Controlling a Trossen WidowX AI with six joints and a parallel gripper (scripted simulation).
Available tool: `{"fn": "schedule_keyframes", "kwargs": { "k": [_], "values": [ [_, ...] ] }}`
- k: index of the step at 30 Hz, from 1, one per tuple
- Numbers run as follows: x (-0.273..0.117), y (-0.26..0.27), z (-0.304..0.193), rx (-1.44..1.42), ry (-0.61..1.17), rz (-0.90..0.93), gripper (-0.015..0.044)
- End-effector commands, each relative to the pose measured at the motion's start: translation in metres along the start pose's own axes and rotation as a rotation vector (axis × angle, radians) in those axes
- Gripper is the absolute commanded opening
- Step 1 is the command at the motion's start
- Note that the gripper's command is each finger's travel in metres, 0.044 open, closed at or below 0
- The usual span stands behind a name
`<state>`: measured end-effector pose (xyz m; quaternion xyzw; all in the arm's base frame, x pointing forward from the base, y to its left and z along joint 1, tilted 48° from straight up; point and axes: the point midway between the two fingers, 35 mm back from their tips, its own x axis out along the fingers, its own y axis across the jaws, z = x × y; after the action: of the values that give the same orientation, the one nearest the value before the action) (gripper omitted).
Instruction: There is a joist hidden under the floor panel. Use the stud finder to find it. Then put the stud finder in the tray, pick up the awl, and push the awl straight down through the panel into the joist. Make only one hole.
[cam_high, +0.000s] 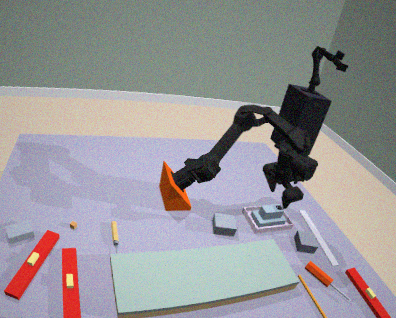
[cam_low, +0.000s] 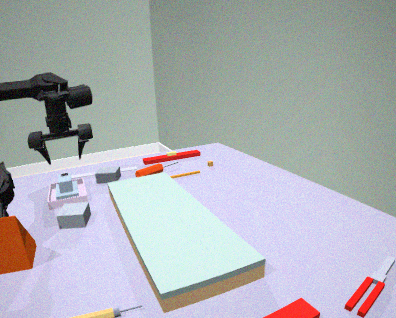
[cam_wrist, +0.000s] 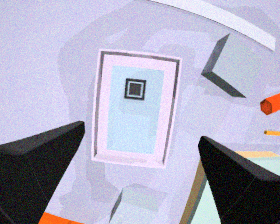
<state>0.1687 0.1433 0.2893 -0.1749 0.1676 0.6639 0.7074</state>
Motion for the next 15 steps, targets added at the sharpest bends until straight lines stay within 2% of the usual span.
{"fn": "schedule_keyframes", "kwargs": {
  "k": [1, 8, 15],
  "values": [
    [-0.003, -0.042, -0.035, 0.137, 0.071, -0.052, 0.0440],
    [-0.034, -0.117, -0.135, 0.442, 0.191, -0.173, 0.0440],
    [-0.075, -0.143, -0.246, 0.733, 0.254, -0.258, 0.0440]
  ]
}}
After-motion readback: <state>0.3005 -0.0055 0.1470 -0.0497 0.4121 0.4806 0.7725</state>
